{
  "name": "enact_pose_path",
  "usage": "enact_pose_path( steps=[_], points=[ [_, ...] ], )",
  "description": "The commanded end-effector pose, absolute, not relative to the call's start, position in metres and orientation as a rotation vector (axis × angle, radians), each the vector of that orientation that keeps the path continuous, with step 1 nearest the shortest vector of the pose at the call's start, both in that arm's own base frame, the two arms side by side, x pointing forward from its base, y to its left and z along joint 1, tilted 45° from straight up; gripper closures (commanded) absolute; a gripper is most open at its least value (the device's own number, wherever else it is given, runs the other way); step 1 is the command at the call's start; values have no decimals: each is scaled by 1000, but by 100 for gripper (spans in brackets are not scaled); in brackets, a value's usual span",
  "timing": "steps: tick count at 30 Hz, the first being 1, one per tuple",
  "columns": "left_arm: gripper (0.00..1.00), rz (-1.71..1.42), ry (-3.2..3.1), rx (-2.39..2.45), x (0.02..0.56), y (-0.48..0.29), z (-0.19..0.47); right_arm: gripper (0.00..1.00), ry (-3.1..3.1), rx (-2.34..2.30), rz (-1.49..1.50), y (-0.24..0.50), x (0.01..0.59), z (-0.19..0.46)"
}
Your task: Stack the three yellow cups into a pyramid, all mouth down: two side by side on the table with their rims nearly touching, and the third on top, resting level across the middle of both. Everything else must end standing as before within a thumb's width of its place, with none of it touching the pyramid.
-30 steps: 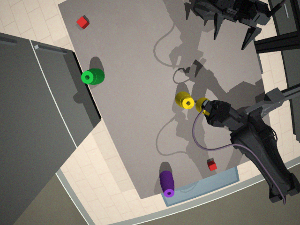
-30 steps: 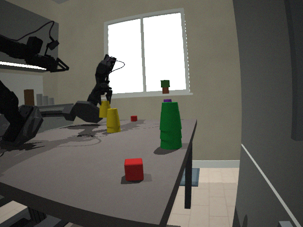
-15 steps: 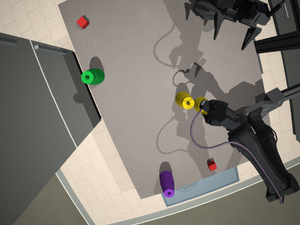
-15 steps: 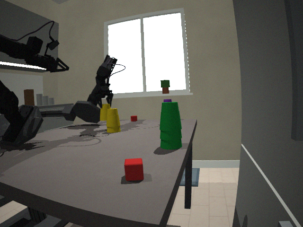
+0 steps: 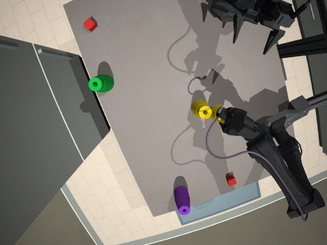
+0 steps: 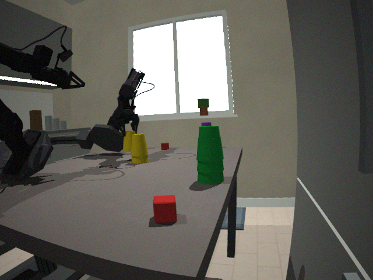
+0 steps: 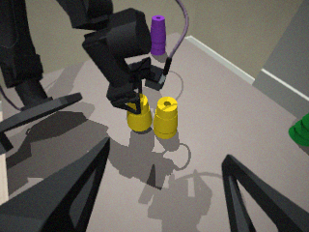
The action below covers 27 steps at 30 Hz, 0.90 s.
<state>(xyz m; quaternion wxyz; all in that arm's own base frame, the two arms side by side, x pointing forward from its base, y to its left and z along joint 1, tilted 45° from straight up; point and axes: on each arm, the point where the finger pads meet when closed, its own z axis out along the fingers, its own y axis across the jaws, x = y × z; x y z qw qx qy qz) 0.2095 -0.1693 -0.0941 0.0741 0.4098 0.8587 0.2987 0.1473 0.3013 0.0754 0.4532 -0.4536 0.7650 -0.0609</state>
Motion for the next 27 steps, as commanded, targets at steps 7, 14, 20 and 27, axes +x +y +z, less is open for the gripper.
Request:
enact_pose_path(
  steps=[7, 14, 20, 27],
  points=[
    [100, 920, 2565, 1235, 211, -160, -101, 0, 1868, -1109, -123, 305, 144, 84],
    [100, 920, 2565, 1235, 211, -158, -103, 0, 1868, -1109, -123, 305, 144, 84],
    [100, 920, 2565, 1235, 212, -156, -105, 0, 1868, -1109, -123, 305, 144, 84],
    [100, 918, 2564, 1235, 211, -156, -106, 0, 1868, -1109, -123, 305, 144, 84]
  ],
)
